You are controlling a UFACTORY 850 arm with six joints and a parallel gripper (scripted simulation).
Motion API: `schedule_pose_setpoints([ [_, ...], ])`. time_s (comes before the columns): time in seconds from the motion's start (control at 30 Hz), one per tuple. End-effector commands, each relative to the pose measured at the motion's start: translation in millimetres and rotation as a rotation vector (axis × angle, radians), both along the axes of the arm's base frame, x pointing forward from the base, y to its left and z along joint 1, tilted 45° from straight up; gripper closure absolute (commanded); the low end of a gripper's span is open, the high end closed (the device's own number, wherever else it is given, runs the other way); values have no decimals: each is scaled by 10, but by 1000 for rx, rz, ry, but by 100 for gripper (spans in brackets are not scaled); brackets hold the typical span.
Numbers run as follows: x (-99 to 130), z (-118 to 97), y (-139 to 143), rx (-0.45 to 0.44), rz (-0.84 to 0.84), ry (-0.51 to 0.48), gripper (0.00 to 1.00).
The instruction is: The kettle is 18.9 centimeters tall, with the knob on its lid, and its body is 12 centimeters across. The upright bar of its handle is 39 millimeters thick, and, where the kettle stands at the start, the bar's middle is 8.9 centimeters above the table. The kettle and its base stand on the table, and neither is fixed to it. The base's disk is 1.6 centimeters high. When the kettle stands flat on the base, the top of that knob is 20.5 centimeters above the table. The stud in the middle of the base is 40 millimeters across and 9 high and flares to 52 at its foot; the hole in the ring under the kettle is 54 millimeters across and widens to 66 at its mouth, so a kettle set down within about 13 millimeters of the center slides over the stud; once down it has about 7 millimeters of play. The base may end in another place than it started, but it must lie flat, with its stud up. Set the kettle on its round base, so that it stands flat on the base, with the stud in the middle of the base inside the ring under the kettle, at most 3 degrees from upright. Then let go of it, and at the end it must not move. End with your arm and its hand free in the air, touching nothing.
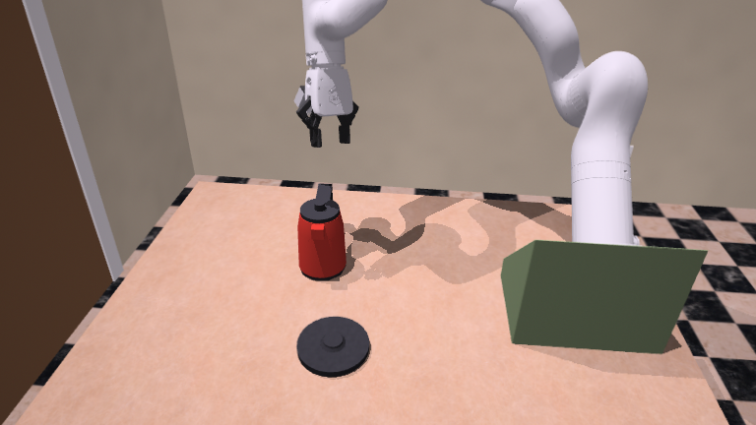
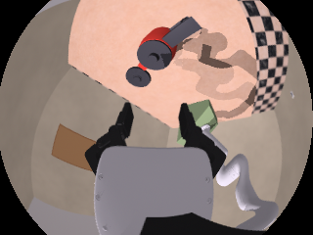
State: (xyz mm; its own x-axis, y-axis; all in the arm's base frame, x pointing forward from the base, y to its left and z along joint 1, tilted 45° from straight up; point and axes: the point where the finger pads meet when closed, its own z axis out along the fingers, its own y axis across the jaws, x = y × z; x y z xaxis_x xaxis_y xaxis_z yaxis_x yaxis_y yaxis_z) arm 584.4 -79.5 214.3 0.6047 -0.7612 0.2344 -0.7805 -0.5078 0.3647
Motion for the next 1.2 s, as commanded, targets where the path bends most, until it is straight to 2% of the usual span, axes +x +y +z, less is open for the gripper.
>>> schedule_pose_setpoints([
  [0.0, 12, -1, -44, -40, -49, -22, 19],
  [0.4, 57, -14, -230, -185, -232, -124, 19],
  [1.17, 153, -3, -440, -352, -435, -296, 19],
])
